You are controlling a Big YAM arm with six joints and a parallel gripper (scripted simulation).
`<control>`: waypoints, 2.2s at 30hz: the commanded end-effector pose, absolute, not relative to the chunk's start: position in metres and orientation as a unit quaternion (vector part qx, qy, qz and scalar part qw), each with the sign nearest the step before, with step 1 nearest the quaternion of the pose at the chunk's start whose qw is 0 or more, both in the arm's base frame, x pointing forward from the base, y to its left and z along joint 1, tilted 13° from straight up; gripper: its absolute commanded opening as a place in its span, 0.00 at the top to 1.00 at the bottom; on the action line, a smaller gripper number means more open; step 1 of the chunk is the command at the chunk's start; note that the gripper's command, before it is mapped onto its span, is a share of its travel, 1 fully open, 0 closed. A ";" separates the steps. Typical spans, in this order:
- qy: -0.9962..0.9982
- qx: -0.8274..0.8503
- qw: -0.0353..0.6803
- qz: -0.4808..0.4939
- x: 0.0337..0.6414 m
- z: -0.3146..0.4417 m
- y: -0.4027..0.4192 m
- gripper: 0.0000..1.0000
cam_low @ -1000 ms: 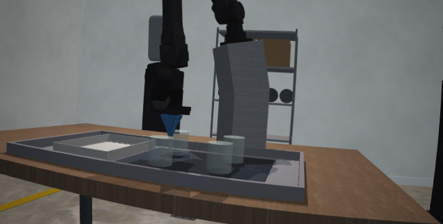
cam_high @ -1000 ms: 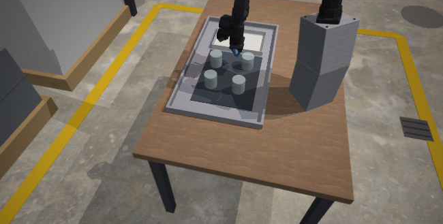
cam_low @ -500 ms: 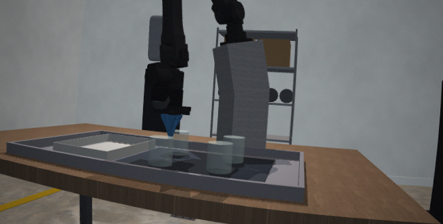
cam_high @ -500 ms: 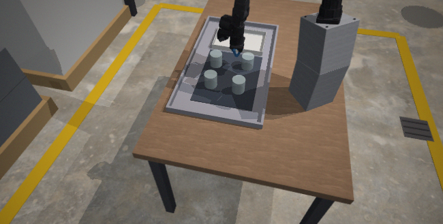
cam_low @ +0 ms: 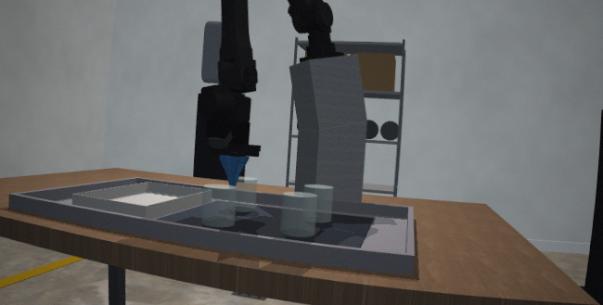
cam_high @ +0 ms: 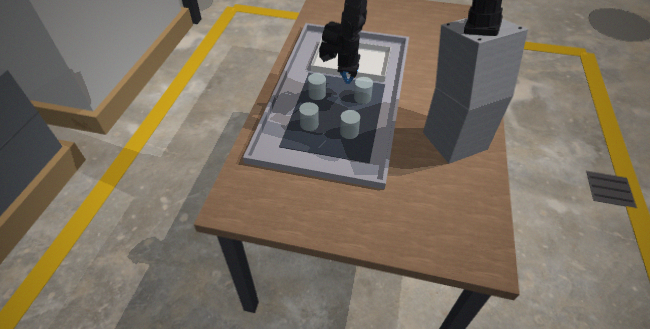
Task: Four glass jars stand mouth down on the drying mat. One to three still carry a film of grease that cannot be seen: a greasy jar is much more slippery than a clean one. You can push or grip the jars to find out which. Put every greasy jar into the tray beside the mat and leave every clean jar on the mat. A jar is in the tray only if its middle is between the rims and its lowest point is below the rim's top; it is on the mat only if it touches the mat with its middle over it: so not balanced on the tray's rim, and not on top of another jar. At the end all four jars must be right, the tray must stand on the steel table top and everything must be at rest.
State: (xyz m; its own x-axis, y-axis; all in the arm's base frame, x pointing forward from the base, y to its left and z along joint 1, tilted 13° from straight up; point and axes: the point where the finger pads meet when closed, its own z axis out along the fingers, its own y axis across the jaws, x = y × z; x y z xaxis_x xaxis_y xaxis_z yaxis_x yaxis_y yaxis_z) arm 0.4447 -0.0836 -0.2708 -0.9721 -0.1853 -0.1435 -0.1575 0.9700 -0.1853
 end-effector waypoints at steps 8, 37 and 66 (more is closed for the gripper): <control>0.989 -0.090 0.076 -0.085 0.436 -0.280 -0.087 1.00; 0.989 -0.090 0.076 -0.085 0.433 -0.280 -0.087 1.00; 0.989 -0.090 0.076 -0.085 0.430 -0.280 -0.088 1.00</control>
